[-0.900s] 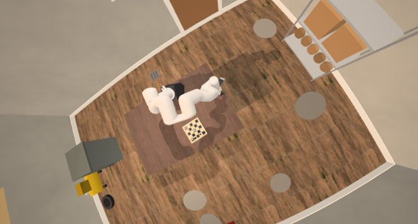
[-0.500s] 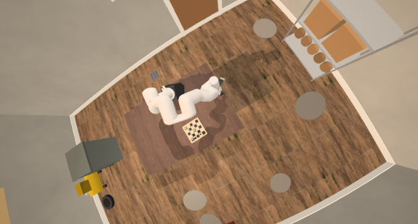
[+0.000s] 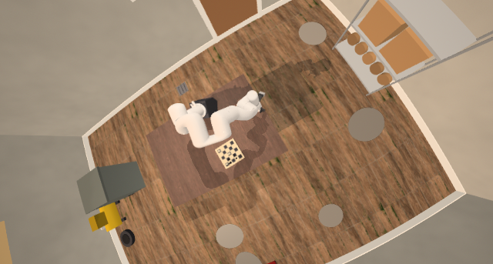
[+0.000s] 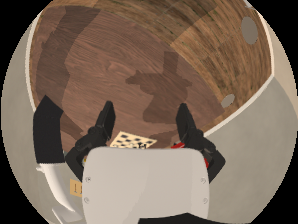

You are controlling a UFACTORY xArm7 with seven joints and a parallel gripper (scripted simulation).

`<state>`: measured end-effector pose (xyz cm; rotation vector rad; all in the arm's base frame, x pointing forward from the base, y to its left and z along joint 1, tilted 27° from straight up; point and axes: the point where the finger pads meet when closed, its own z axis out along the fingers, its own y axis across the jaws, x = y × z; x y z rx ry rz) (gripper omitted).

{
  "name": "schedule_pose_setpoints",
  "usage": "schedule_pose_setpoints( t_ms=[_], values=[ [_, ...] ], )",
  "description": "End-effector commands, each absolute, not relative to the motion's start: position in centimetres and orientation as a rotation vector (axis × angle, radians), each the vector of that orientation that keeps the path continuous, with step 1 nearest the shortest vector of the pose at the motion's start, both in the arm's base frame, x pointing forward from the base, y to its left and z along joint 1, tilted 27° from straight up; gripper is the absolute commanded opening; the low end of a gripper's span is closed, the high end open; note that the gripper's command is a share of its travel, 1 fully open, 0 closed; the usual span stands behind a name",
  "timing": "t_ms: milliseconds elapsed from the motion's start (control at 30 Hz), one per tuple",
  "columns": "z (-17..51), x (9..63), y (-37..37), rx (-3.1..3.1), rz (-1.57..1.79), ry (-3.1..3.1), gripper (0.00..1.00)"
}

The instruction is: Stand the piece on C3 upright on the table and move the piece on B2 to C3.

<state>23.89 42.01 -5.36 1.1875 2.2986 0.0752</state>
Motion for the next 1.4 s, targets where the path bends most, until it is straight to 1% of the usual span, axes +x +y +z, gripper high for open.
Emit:
schedule_pose_setpoints(
  t_ms=[0, 200, 667, 767, 833, 967, 1100, 1133, 1200, 1233, 1333, 1367],
  values=[
    [-5.2, 24.2, 41.7, 1.168, 0.042, 2.335, 1.00],
    [-5.1, 24.7, 40.8, 1.130, -0.023, 2.396, 1.00],
    [-4.8, 26.7, 38.2, 0.958, -0.330, 2.602, 1.00],
    [-4.8, 26.7, 38.2, 0.958, -0.330, 2.602, 1.00],
    [-4.7, 27.5, 37.2, 0.892, -0.435, 2.661, 1.00],
    [-4.6, 27.8, 36.7, 0.854, -0.492, 2.695, 1.00],
    [-4.5, 28.7, 35.6, 0.766, -0.622, 2.762, 1.00],
    [-4.4, 29.2, 34.9, 0.713, -0.699, 2.794, 1.00],
    [-4.4, 29.2, 34.9, 0.713, -0.699, 2.794, 1.00],
    [-4.3, 29.6, 34.2, 0.657, -0.777, 2.829, 1.00],
    [-4.3, 29.6, 34.2, 0.657, -0.777, 2.829, 1.00],
    [-4.2, 30.2, 33.4, 0.592, -0.865, 2.860, 1.00]
  ],
)
